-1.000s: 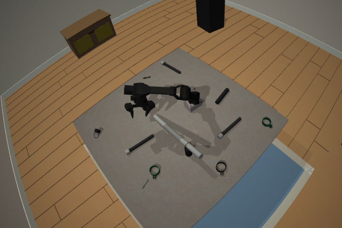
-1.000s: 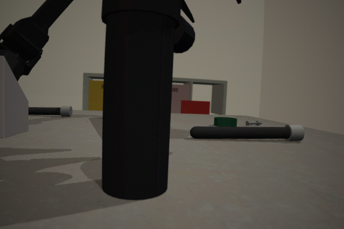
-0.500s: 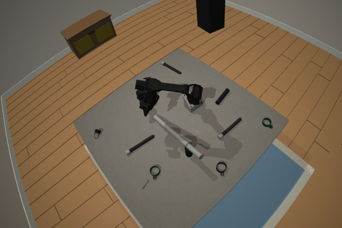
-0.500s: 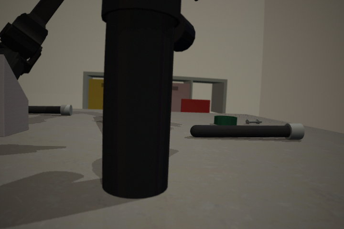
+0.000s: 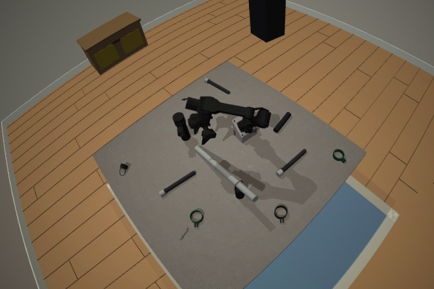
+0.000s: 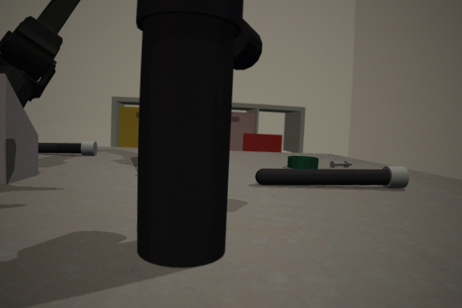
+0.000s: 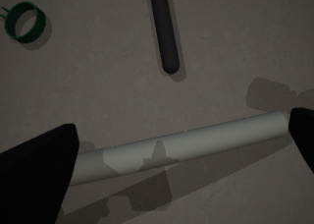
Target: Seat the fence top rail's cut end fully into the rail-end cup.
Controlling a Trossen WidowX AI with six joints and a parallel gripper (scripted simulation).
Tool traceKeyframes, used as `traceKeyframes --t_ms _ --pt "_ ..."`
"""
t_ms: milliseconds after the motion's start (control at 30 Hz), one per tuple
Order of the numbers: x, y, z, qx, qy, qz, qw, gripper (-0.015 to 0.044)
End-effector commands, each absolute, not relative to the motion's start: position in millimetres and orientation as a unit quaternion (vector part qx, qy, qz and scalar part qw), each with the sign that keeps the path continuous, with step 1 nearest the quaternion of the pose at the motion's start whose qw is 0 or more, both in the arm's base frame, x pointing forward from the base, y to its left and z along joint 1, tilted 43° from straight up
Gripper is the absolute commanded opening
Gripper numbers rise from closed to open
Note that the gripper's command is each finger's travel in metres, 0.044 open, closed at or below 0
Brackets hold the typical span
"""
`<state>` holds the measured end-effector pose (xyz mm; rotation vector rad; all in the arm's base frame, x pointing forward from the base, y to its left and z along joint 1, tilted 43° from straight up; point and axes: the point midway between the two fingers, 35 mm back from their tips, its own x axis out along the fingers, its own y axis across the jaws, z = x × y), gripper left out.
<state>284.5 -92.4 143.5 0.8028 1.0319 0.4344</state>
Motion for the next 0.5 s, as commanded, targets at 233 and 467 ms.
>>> traceKeyframes --t_ms 233,467 --pt "269 -90 138 0.276 0.459 0.239 0.810 0.0440" --pt "294 -133 86 0.028 0.420 0.314 0.851 0.0440"
